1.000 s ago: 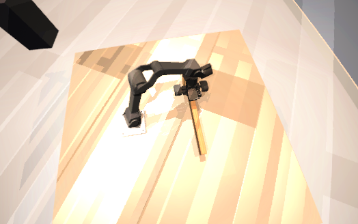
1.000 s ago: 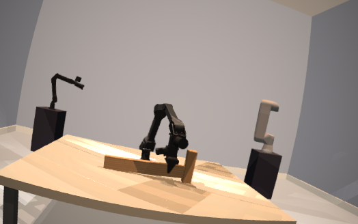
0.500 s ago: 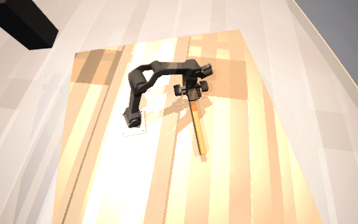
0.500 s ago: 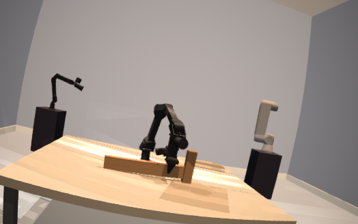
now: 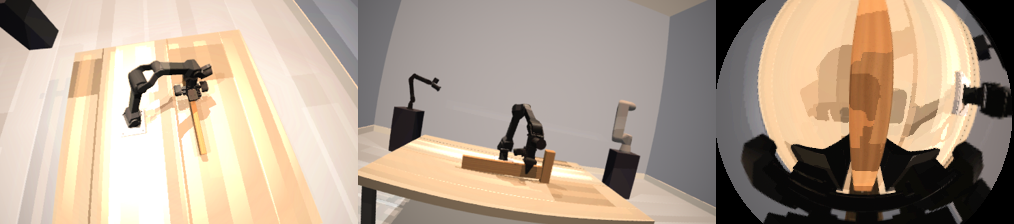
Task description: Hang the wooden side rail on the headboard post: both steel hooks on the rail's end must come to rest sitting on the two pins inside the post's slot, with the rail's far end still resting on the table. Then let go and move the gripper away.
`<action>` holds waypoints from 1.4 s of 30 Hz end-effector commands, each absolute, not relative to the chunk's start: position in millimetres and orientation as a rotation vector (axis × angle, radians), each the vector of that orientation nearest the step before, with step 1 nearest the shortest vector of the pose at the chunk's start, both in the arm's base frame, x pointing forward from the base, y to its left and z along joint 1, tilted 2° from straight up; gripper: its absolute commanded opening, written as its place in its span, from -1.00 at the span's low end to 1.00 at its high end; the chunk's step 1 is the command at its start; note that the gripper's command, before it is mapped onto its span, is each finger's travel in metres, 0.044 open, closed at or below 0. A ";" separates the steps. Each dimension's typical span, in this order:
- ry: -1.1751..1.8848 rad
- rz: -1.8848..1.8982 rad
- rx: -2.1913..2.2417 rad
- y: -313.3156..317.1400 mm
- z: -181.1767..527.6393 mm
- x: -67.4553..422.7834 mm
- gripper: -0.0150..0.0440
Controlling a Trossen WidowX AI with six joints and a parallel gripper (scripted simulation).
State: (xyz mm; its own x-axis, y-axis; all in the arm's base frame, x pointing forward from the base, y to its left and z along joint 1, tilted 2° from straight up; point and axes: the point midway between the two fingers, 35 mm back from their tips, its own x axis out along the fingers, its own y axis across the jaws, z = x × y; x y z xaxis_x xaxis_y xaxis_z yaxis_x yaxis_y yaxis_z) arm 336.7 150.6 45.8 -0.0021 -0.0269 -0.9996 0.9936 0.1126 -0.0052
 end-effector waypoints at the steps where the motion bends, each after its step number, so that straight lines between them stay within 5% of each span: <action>1: 1.245 -1.137 1.110 151.5 45.3 337.4 -0.49; 42: 1.245 -1.137 1.110 151.3 38.5 337.4 -0.49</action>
